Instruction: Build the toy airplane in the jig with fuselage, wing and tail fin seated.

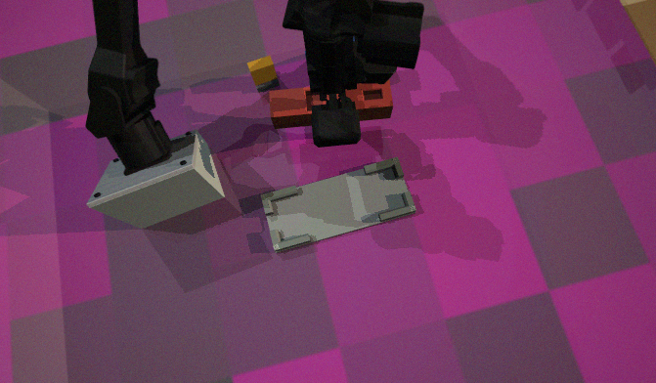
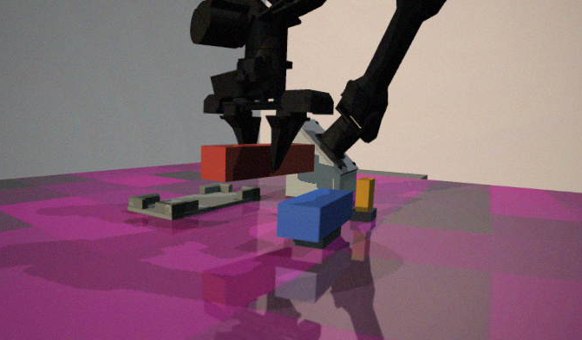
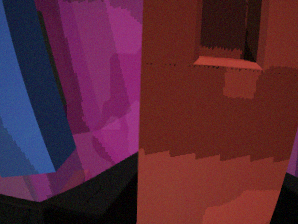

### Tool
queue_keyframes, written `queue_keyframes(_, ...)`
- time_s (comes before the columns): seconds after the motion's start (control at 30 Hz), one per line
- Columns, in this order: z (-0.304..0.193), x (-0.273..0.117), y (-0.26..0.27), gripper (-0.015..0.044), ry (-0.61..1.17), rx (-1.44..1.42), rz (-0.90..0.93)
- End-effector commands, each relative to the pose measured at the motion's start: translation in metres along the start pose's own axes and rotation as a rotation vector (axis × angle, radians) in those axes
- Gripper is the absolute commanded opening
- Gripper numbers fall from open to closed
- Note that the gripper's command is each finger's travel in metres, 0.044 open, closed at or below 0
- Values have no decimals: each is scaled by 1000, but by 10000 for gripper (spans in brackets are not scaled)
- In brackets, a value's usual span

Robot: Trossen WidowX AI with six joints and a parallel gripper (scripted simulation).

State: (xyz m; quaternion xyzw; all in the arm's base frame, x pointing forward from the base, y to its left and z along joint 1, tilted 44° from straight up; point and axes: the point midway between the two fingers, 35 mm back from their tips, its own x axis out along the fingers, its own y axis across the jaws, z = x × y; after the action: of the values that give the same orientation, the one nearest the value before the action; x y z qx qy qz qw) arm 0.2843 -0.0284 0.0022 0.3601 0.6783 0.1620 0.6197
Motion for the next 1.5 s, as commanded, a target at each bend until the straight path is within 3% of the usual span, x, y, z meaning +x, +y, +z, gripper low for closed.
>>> queue_keyframes(0.0, 2, -15, 0, 0, -9, -9, -6)
queue_keyframes(0.57, -6, -66, 2, 0, -5, -10, 0)
queue_keyframes(1.47, 2, -40, -69, 0, -8, -95, -7)
